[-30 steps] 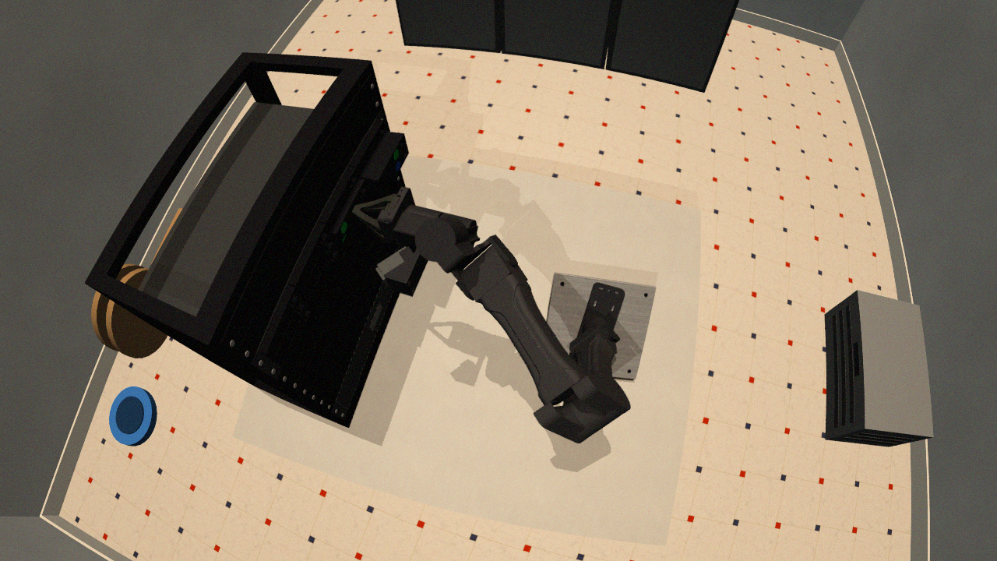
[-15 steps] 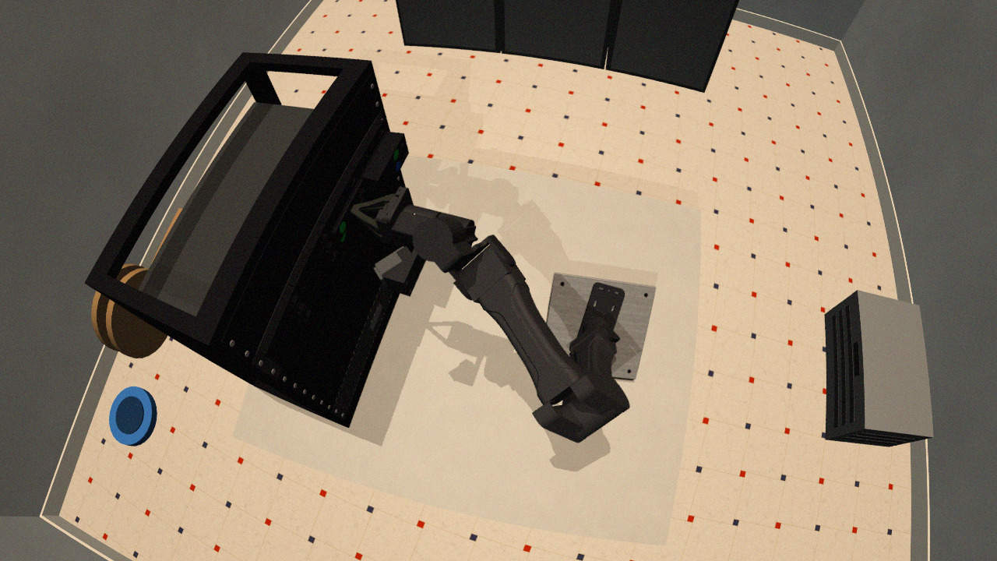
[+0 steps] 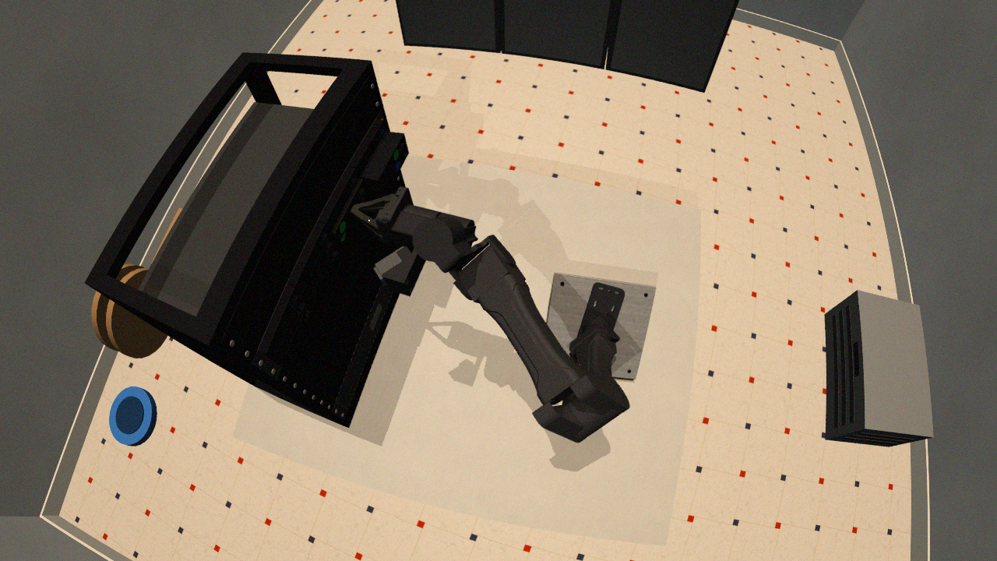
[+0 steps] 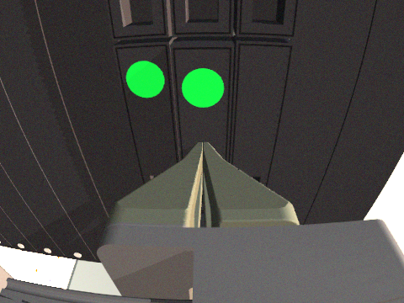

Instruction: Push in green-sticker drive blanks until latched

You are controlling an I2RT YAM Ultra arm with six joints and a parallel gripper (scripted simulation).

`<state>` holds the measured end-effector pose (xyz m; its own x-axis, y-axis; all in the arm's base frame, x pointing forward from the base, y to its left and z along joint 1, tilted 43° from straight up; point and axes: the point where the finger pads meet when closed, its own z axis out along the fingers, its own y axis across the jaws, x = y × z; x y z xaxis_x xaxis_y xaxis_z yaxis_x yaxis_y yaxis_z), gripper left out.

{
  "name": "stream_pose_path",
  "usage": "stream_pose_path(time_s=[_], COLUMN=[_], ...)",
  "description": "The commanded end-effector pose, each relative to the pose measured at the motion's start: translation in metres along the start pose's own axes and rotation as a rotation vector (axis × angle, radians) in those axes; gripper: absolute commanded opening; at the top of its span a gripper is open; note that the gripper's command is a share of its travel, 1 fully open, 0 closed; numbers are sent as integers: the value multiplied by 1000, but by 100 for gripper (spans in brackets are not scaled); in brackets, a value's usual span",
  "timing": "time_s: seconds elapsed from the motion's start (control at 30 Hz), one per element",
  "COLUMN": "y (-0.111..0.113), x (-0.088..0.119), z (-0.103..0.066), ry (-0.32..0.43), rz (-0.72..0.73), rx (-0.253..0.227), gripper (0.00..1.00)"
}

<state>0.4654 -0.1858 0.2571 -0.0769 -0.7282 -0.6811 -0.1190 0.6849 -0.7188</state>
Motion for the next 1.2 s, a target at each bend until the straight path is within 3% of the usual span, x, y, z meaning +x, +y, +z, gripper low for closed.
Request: stream_pose_path(time_s=[0.0, 1.17], y=[-17, -18], x=[-19, -24], z=[11, 16], ry=[-41, -41], rz=[-26, -26], rx=[38, 38], gripper=[0, 0])
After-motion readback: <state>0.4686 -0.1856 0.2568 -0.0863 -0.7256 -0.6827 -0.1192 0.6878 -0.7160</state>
